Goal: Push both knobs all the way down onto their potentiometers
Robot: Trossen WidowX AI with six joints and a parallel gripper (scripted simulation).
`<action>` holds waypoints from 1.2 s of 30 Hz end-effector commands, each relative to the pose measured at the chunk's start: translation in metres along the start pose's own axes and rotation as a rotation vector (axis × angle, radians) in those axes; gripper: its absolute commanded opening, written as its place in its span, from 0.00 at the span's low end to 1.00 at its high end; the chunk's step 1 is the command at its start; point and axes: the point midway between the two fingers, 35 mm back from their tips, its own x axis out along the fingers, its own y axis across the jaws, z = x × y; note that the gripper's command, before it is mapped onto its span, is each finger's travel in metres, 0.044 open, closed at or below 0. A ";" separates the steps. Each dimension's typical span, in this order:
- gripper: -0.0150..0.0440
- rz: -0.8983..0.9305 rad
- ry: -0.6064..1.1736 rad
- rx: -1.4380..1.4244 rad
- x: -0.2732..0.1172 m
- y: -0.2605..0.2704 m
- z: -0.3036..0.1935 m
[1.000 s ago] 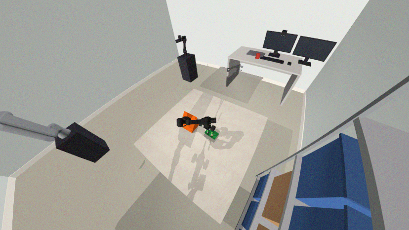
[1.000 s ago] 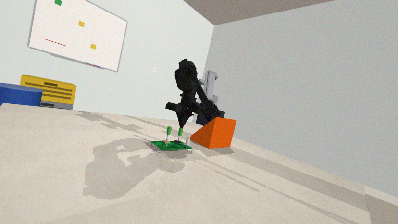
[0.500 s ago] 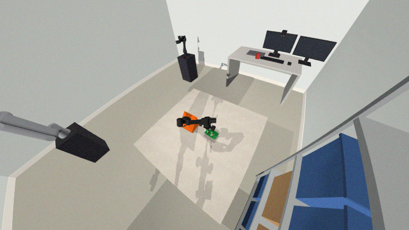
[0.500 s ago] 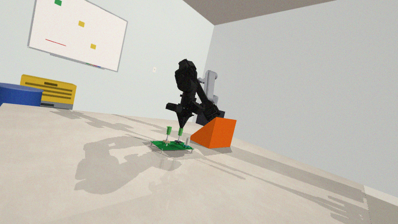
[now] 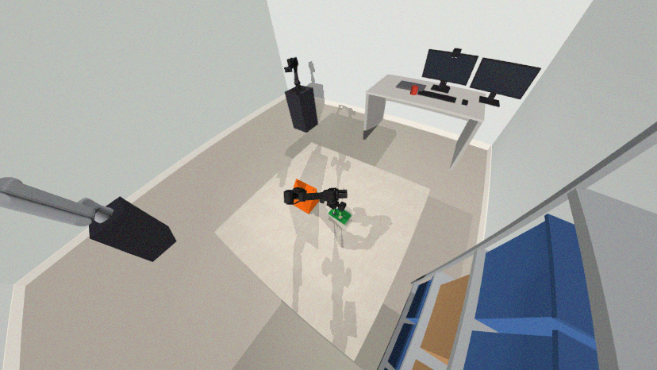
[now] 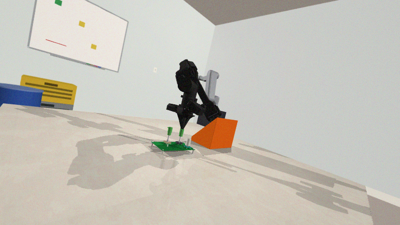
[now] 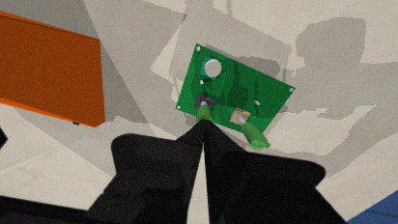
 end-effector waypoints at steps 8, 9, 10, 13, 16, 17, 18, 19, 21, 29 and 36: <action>0.25 0.002 0.004 -0.002 0.006 0.000 0.000; 0.25 0.002 0.005 -0.002 0.007 0.000 0.000; 0.25 0.002 0.005 -0.002 0.008 0.000 0.000; 0.25 0.002 0.005 -0.002 0.011 0.000 0.000; 0.25 0.002 0.005 -0.002 0.012 0.000 0.000; 0.25 0.002 0.005 -0.002 0.012 0.000 0.000; 0.25 0.002 0.005 -0.002 0.012 0.000 0.000; 0.25 0.002 0.005 -0.002 0.012 0.000 0.000; 0.25 0.002 0.005 -0.002 0.012 0.000 0.000; 0.25 0.002 0.005 -0.002 0.018 0.000 0.000; 0.25 0.002 0.005 -0.002 0.019 0.000 0.000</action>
